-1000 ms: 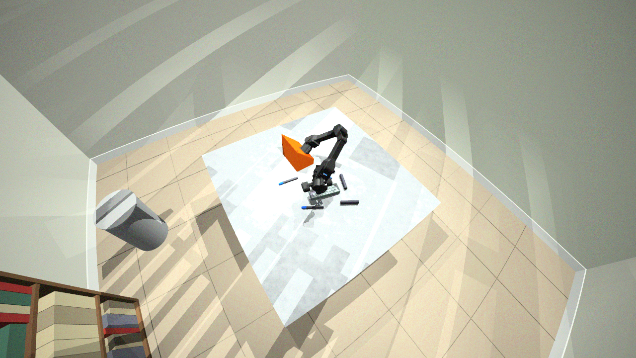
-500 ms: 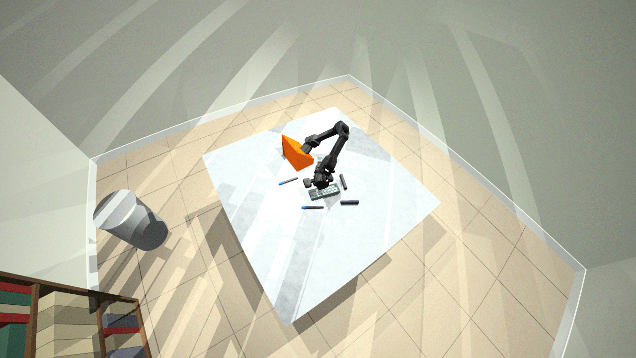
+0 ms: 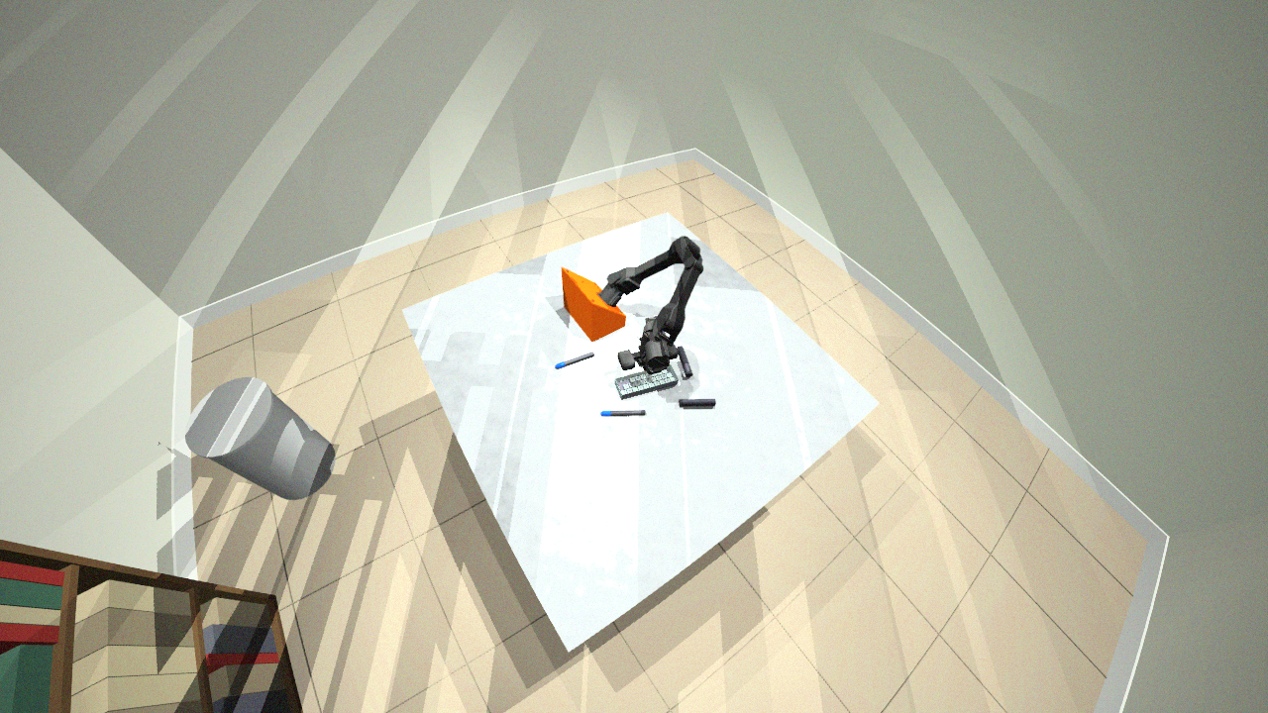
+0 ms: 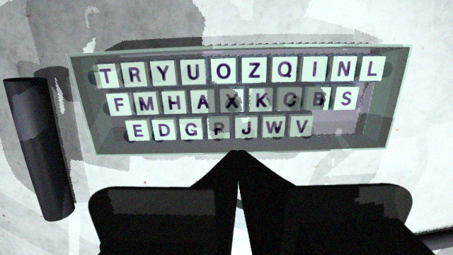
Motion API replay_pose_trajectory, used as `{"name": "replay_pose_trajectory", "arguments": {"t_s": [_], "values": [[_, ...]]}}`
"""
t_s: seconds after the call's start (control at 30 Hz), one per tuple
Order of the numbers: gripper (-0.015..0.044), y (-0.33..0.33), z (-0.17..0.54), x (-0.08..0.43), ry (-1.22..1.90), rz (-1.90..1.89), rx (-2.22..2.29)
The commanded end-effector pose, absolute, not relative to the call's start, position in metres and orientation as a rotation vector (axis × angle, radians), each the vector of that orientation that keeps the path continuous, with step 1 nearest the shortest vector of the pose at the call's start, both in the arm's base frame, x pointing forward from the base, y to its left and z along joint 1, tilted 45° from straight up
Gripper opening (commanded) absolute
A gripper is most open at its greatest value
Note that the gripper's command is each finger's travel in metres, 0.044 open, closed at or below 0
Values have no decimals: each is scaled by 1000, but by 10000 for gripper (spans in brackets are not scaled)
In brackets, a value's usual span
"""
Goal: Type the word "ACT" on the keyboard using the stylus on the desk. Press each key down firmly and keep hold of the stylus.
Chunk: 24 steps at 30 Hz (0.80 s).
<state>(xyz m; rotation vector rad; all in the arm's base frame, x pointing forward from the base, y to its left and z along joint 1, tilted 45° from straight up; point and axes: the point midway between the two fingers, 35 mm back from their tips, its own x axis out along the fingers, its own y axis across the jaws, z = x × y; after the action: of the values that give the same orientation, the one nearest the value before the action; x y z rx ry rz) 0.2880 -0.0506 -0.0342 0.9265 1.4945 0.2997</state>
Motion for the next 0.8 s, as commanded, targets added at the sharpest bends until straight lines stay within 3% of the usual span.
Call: {"name": "replay_pose_trajectory", "arguments": {"t_s": [0.0, 0.53, 0.77], "values": [[0, -28, -8, 299, 1483, 309, 926], [0, -28, -8, 299, 1483, 309, 926], [0, -70, 34, 291, 1484, 307, 924]]}}
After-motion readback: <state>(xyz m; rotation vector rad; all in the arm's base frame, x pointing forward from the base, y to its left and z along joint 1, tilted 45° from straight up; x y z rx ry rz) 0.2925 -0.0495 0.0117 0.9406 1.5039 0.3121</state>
